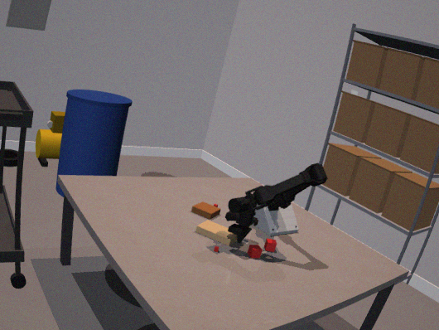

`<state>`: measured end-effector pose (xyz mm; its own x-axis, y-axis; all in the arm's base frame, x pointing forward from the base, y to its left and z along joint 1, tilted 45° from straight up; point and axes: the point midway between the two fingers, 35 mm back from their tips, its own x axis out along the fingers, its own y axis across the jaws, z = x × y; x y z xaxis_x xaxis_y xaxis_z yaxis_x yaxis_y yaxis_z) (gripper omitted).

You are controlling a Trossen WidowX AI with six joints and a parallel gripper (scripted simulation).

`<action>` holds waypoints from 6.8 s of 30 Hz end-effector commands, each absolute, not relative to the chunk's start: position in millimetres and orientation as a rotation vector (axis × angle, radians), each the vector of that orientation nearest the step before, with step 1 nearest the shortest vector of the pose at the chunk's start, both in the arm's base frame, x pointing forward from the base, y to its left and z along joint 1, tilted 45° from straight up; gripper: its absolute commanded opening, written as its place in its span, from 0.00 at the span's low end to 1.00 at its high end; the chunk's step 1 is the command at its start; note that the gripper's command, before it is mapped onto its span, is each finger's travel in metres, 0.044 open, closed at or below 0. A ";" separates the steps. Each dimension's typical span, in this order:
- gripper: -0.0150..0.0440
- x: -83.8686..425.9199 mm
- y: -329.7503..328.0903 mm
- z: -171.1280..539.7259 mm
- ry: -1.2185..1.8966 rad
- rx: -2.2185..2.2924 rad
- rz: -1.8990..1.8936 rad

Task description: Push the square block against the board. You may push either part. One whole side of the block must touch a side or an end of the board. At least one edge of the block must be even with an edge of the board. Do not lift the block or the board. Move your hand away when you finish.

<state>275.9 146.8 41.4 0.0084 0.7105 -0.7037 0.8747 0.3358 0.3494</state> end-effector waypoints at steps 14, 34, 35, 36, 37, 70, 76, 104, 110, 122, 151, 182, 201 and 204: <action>0.25 285.3 138.5 33.3 1.739 1.416 -0.247; 0.25 293.9 129.6 24.7 1.738 1.414 -0.249; 0.25 294.3 129.1 24.2 1.738 1.414 -0.249; 0.25 294.8 128.7 23.8 1.738 1.414 -0.249; 0.25 295.2 128.2 23.3 1.737 1.414 -0.249; 0.25 307.9 112.6 8.1 1.737 1.413 -0.250; 0.25 309.9 109.7 5.2 1.737 1.413 -0.250; 0.25 318.9 95.7 -8.6 1.737 1.413 -0.249; 0.25 320.6 92.6 -11.7 1.737 1.414 -0.248; 0.25 323.9 86.5 -17.9 1.737 1.415 -0.247; 0.25 315.7 101.0 -3.7 1.738 1.416 -0.246; 0.25 332.0 18.0 0.7 1.709 1.410 -0.287; 0.25 277.0 -165.1 -183.1 1.729 1.406 -0.268; 0.25 277.0 -165.1 -183.1 1.729 1.406 -0.268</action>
<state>271.8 -160.9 -183.3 0.0118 0.7007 -0.7134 0.8893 0.3189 0.3279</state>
